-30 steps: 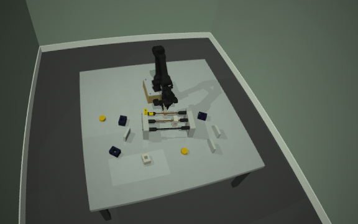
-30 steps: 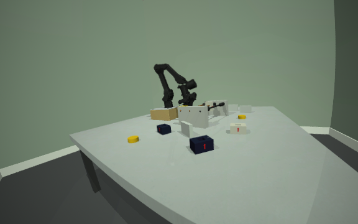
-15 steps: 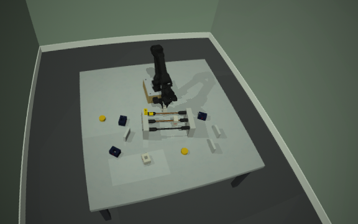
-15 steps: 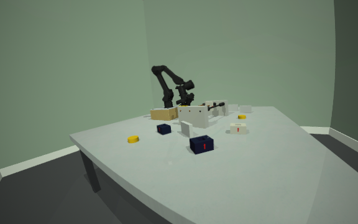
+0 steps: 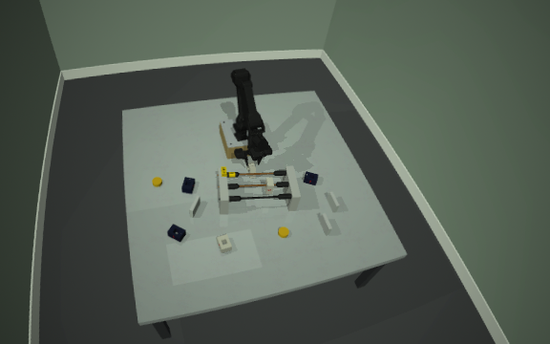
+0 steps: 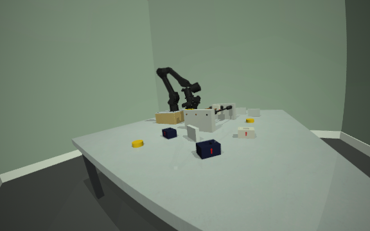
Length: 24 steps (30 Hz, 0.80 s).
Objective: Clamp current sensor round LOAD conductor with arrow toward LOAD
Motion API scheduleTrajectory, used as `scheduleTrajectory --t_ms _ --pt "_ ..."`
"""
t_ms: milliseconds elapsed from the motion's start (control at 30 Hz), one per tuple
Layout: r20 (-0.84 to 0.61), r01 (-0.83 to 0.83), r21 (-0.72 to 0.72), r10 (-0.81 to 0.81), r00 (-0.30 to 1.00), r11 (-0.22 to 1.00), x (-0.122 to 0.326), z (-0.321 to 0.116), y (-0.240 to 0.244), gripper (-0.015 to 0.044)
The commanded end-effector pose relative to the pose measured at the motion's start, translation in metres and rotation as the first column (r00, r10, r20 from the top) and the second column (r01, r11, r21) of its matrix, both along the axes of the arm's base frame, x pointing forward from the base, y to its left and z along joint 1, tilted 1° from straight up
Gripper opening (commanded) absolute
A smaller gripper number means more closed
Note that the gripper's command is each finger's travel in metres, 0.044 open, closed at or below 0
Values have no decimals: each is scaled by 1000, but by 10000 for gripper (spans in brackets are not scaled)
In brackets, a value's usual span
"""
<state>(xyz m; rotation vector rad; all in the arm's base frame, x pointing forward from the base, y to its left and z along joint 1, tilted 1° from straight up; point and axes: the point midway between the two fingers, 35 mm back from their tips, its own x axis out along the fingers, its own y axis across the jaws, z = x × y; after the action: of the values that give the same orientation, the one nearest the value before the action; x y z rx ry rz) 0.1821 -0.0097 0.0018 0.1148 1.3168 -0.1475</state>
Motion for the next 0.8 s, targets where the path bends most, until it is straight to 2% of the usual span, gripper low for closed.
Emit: scheduleTrajectory --t_ms 0,100,233,267,333,433,600,767 --pt "11 3 -1 -3 1000 1000 -4 25 1 280" --pt "13 6 -1 -6 1000 1000 -14 50 2 280" --pt "13 6 -2 -6 1000 1000 -15 52 2 280" --pt "9 -9 -5 9 1000 1000 -15 52 2 307" --pt "-17 -126 -31 125 992 992 -13 53 2 320" --pt "-85 -390 -68 384 919 918 -9 55 0 320" --pt "-190 -761 -63 741 644 645 -2 56 -2 320" --pt "-244 -972 -1 942 230 237 6 56 -6 320"
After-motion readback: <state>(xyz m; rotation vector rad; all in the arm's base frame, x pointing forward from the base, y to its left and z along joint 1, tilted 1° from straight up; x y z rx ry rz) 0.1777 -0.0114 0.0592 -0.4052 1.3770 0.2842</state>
